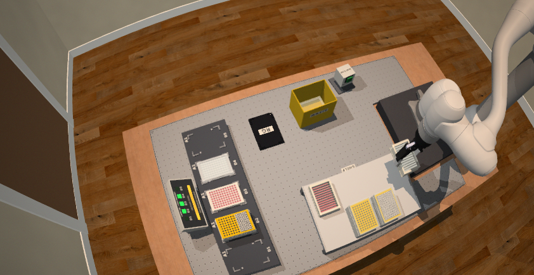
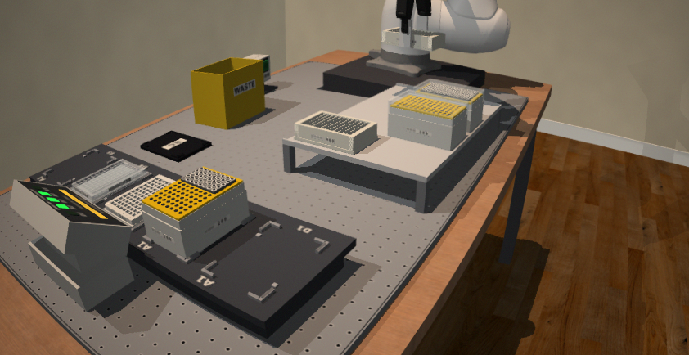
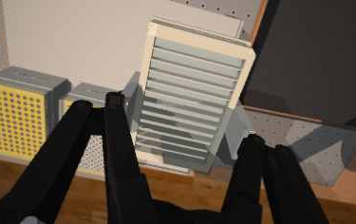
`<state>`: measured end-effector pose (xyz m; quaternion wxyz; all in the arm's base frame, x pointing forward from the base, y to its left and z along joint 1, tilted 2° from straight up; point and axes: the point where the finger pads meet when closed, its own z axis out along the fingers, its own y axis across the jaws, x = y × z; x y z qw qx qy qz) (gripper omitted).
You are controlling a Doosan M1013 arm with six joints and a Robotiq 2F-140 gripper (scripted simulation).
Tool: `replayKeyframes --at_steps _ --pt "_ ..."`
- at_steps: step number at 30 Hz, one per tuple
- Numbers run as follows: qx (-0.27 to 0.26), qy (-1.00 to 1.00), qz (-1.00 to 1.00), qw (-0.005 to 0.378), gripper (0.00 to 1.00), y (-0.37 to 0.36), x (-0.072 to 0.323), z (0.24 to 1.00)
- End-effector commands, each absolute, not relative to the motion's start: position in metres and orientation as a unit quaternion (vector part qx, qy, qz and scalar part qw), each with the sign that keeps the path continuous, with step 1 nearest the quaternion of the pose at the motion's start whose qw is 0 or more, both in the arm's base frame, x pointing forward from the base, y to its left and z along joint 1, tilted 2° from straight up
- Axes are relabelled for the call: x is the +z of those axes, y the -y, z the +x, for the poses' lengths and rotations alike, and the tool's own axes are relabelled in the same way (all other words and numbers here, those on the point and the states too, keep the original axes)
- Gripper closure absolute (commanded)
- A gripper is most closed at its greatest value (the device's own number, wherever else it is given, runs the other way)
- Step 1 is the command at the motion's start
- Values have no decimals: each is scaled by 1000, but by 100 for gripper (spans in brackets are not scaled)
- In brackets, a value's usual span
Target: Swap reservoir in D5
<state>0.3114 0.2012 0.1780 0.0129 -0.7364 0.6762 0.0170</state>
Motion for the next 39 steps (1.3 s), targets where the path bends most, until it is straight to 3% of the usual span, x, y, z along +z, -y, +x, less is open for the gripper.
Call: replayKeyframes --at_steps 1,39 --pt "17 -676 -736 13 100 -201 182 311" --pt "17 -676 -736 13 100 -199 238 312"
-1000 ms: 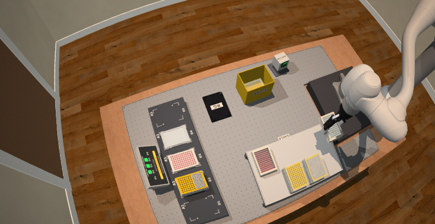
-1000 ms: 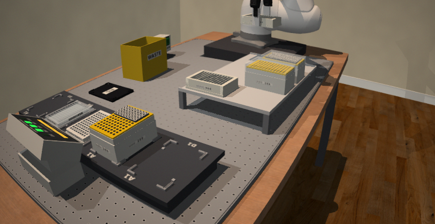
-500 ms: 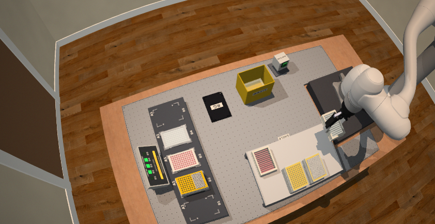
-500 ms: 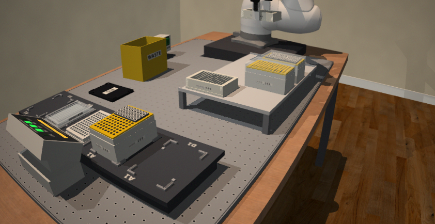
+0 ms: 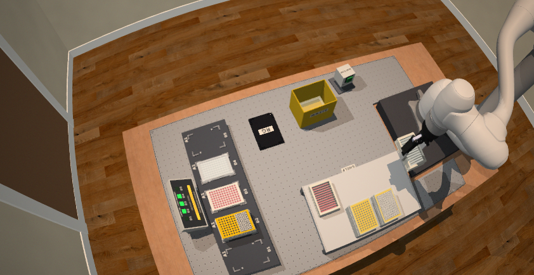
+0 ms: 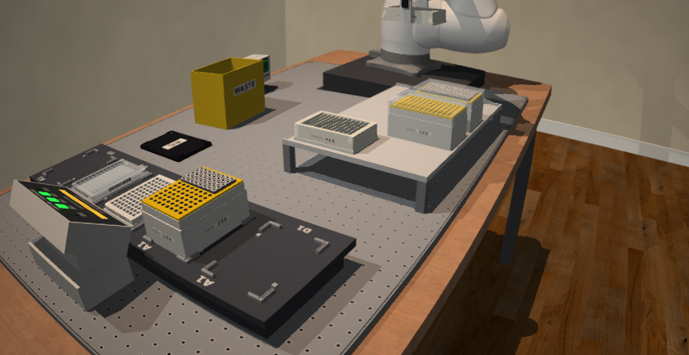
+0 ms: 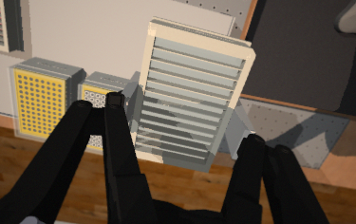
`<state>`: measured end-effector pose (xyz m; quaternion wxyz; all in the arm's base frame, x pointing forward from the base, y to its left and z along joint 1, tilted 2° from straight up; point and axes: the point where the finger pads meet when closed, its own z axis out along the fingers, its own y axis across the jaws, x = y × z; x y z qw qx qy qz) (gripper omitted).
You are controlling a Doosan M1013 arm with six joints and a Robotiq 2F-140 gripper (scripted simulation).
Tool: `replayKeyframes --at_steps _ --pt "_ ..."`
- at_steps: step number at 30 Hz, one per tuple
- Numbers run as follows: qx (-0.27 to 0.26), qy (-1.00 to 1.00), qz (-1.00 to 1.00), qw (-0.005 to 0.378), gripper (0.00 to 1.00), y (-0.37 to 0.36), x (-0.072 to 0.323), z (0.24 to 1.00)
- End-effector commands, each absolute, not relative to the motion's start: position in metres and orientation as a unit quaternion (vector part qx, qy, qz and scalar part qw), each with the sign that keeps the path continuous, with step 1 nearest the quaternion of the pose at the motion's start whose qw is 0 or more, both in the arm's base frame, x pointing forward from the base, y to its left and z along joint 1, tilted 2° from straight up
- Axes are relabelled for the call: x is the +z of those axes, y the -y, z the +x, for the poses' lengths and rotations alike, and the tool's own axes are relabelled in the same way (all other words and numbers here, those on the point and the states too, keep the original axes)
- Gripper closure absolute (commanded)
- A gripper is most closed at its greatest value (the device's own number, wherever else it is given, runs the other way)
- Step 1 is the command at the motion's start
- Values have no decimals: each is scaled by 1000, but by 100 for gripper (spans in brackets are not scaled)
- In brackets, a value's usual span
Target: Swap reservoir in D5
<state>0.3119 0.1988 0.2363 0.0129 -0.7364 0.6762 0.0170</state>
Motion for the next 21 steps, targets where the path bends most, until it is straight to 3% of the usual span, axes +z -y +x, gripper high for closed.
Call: replayKeyframes --at_steps 1,21 --pt "17 -676 -736 13 100 -199 240 312" --pt "17 -676 -736 13 100 -182 244 314"
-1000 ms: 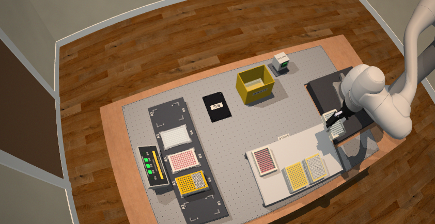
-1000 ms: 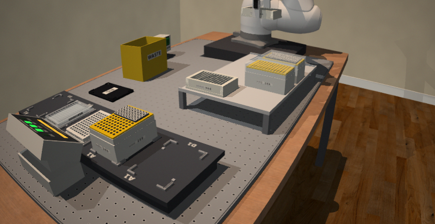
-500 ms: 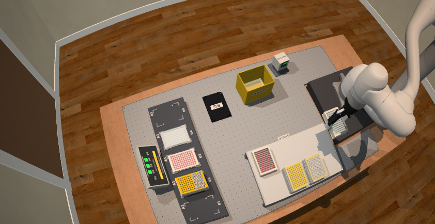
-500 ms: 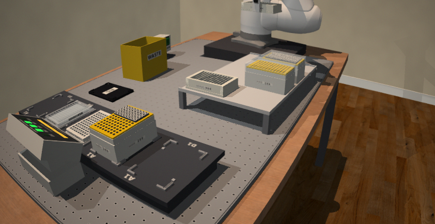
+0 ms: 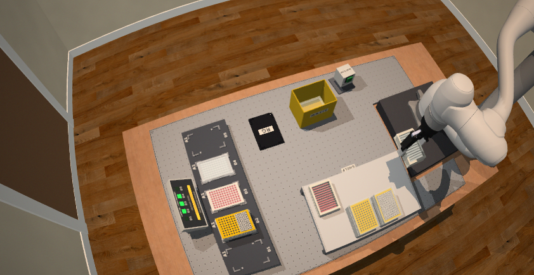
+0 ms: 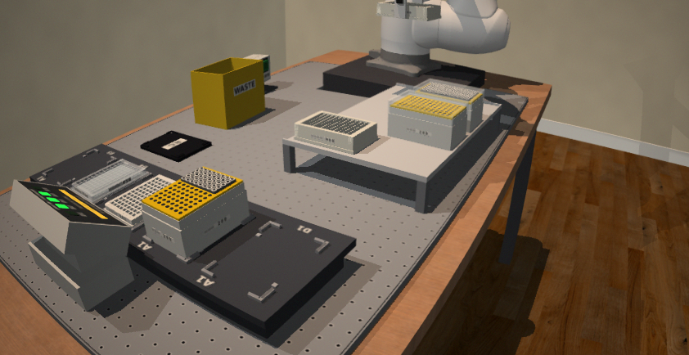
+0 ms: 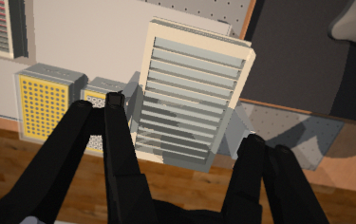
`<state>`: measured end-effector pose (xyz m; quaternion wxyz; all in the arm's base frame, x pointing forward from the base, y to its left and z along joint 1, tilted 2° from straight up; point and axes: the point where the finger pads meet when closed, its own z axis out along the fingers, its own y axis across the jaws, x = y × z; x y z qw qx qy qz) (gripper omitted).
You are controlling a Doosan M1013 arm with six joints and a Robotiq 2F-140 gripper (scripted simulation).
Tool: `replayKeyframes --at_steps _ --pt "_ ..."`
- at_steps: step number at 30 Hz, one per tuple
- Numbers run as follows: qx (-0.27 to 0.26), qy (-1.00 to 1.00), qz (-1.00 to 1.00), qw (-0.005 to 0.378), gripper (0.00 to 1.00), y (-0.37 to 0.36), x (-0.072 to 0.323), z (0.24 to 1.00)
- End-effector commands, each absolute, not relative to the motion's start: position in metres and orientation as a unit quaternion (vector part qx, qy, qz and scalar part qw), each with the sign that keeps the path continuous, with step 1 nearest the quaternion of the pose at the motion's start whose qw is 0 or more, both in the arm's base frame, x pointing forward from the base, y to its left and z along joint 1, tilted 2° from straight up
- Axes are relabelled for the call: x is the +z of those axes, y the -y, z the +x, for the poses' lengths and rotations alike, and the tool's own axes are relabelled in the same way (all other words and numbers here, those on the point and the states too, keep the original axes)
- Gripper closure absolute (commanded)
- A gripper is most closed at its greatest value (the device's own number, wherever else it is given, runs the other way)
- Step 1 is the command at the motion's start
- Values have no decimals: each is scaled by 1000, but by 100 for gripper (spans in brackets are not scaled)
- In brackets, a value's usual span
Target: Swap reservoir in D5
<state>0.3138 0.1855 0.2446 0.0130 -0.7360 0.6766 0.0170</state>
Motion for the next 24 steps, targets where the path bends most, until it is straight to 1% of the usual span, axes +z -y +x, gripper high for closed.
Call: replayKeyframes --at_steps 1,24 --pt "17 -676 -736 13 100 -180 244 314" --pt "17 -676 -736 13 100 -136 242 320"
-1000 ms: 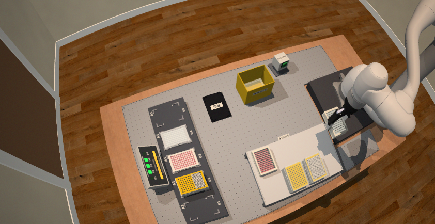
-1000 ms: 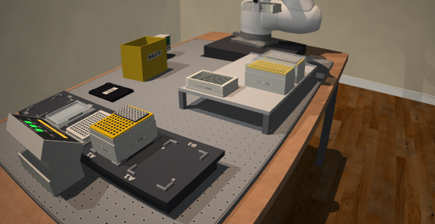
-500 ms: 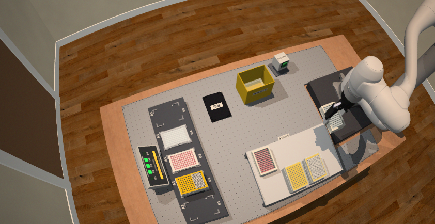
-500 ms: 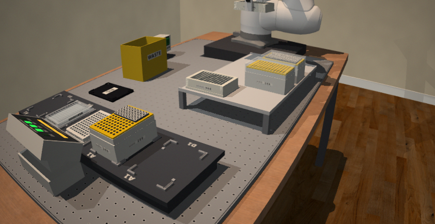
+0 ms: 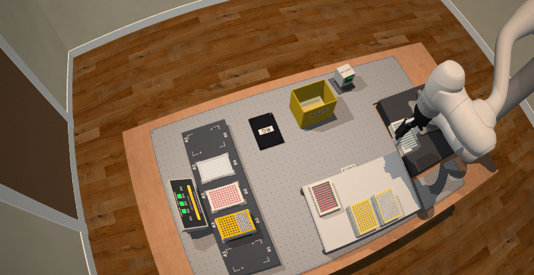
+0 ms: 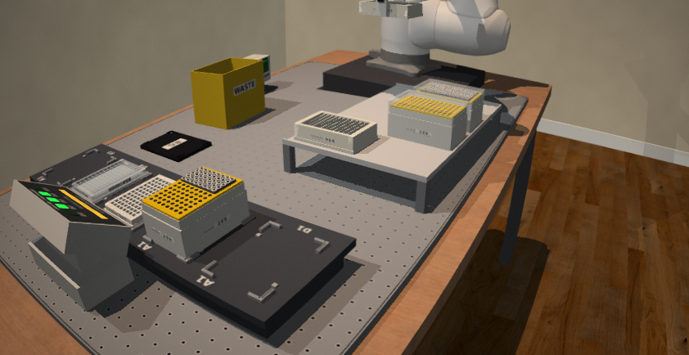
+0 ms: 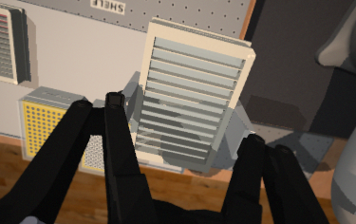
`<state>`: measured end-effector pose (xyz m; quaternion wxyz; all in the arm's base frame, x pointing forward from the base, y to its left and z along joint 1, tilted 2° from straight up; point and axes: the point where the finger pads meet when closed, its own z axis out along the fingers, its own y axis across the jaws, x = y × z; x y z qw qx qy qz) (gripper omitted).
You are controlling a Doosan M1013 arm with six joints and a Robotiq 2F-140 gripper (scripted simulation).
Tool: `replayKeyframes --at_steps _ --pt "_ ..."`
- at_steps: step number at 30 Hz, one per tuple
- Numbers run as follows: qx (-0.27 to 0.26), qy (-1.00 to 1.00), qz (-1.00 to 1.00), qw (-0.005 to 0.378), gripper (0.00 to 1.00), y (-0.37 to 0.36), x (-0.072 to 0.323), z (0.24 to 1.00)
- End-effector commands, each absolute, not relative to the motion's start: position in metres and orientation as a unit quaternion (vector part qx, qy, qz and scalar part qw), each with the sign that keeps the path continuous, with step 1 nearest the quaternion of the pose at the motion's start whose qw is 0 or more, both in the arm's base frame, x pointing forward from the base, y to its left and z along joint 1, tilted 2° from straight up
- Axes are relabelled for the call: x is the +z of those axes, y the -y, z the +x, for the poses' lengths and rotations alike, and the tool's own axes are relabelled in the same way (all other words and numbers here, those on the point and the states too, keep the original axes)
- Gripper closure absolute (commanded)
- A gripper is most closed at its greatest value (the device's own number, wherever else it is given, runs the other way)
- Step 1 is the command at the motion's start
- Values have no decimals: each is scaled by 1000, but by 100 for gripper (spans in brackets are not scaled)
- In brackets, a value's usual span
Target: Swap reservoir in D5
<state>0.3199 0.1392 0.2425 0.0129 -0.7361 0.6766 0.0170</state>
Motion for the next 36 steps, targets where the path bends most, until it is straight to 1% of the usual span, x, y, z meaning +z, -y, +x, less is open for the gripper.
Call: replayKeyframes --at_steps 1,36 --pt "17 -676 -736 13 100 -134 242 321" --pt "17 -676 -736 13 100 -62 239 330"
